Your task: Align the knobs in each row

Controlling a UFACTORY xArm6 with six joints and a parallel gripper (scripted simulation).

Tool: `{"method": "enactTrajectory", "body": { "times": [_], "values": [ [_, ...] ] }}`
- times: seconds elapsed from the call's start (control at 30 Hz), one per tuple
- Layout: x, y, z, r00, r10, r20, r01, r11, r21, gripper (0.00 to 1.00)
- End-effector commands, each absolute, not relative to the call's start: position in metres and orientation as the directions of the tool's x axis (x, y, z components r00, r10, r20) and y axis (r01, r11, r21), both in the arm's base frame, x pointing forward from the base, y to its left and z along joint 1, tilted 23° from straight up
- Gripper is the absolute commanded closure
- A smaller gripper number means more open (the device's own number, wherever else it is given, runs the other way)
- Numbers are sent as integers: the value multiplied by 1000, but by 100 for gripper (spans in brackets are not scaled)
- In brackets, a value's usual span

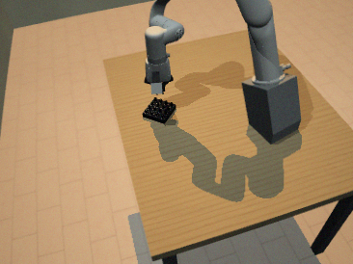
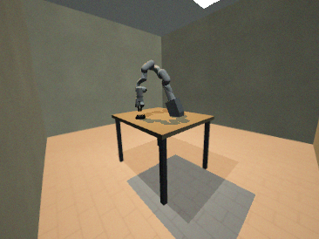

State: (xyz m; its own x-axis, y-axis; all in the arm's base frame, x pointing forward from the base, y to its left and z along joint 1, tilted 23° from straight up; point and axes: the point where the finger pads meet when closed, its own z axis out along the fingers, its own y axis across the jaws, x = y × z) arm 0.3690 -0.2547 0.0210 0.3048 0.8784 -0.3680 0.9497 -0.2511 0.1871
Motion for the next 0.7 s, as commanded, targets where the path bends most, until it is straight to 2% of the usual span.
{"method": "enactTrajectory", "body": {
  "times": [0.0, 0.67],
  "values": [
    [370, -255, 23, 155, 914, -376, 986, -120, 115, 81],
    [370, -253, 26, -360, 851, -383, 931, 354, -88, 81]
  ]
}}
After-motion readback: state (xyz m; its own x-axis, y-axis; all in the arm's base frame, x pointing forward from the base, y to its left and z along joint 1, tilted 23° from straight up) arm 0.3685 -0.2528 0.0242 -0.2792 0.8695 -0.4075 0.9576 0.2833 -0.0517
